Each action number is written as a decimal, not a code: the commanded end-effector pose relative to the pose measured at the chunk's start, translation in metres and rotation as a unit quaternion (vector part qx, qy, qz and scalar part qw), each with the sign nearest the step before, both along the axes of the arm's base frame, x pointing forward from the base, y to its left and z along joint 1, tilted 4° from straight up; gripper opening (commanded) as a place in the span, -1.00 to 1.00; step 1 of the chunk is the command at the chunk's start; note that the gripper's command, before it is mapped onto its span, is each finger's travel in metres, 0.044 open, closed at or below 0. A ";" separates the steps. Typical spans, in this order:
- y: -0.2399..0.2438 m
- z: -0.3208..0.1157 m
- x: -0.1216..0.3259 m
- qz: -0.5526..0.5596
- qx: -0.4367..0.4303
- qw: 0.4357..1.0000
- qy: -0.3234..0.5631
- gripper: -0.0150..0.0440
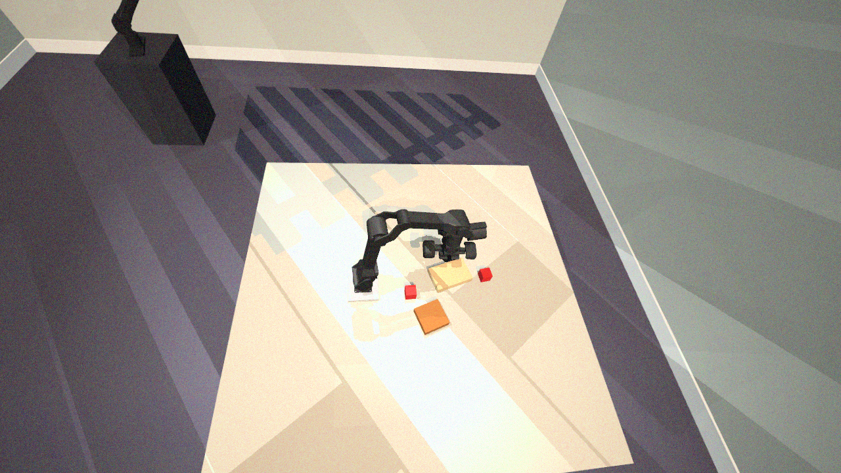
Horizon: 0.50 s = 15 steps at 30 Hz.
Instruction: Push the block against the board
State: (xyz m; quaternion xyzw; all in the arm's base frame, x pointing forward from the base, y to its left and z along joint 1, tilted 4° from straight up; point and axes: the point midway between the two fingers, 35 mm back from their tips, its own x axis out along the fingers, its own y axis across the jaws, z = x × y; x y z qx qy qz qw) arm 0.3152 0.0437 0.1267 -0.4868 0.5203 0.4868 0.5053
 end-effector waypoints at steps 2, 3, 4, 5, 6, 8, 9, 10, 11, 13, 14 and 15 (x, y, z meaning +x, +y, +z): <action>-0.036 -0.005 -0.012 -0.085 -0.005 0.996 -0.002 -0.49; -0.043 -0.007 -0.015 -0.102 -0.005 0.995 -0.002 -0.49; -0.050 -0.008 -0.018 -0.119 -0.006 0.993 -0.002 -0.49; -0.057 -0.009 -0.021 -0.137 -0.007 0.991 -0.003 -0.49; -0.064 -0.010 -0.024 -0.154 -0.007 0.988 -0.003 -0.49; -0.077 -0.013 -0.032 -0.188 -0.009 0.982 -0.003 -0.49; -0.083 -0.014 -0.035 -0.205 -0.009 0.979 -0.003 -0.49; -0.089 -0.016 -0.039 -0.222 -0.010 0.975 -0.004 -0.49; -0.095 -0.017 -0.044 -0.239 -0.011 0.971 -0.004 -0.49; -0.106 -0.020 -0.052 -0.272 -0.012 0.962 -0.004 -0.49; -0.111 -0.022 -0.057 -0.289 -0.013 0.957 -0.004 -0.49; -0.116 -0.023 -0.061 -0.305 -0.013 0.952 -0.004 -0.49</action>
